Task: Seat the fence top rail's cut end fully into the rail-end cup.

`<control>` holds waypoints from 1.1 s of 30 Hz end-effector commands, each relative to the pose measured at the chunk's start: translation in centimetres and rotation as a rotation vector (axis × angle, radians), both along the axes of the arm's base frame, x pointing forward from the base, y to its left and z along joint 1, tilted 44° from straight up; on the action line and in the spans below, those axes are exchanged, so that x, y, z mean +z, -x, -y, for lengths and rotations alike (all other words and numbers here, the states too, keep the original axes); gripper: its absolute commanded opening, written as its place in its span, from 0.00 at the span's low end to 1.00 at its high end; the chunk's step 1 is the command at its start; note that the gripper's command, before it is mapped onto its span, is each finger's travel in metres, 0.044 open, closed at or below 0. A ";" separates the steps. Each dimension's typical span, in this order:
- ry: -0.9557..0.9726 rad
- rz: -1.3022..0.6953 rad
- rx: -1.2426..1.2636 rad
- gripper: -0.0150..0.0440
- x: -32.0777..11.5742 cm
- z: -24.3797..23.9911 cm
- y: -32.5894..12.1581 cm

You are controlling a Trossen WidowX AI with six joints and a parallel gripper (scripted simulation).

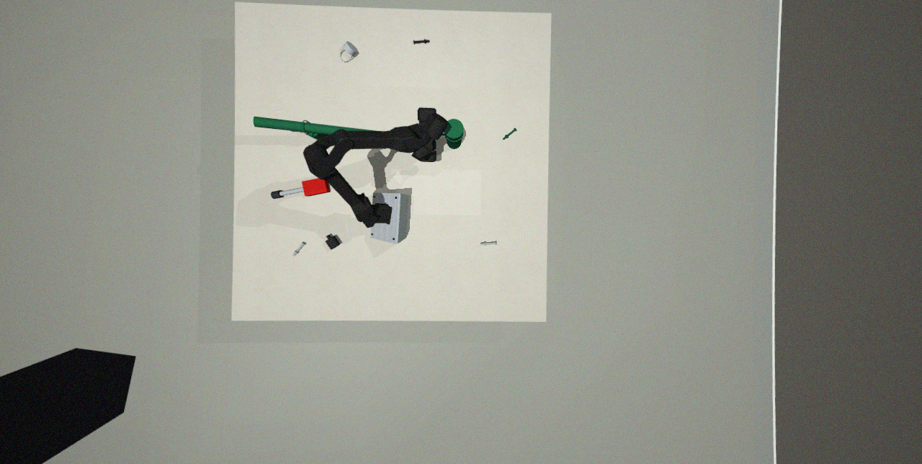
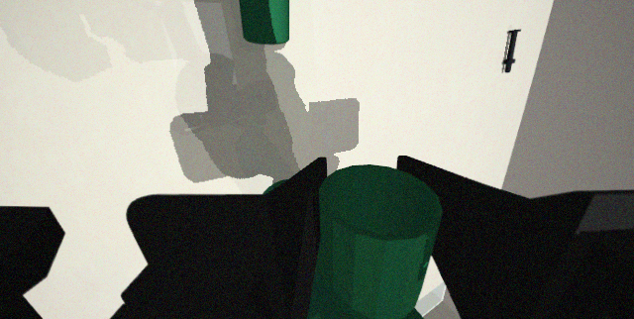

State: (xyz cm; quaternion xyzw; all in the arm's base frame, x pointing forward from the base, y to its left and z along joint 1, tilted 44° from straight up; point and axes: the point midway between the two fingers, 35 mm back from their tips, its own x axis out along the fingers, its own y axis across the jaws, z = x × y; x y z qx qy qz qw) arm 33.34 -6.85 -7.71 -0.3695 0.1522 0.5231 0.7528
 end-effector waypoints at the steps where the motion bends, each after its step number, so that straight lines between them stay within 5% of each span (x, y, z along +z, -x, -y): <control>1: 0.000 0.000 0.000 0.52 0.0 0.0 0.0; 12: 0.001 0.002 0.002 1.00 2.2 0.0 0.0; 24: -0.004 -0.007 -0.009 1.00 5.2 -0.1 0.1; 33: -0.339 -0.559 -0.504 1.00 13.1 -0.6 0.8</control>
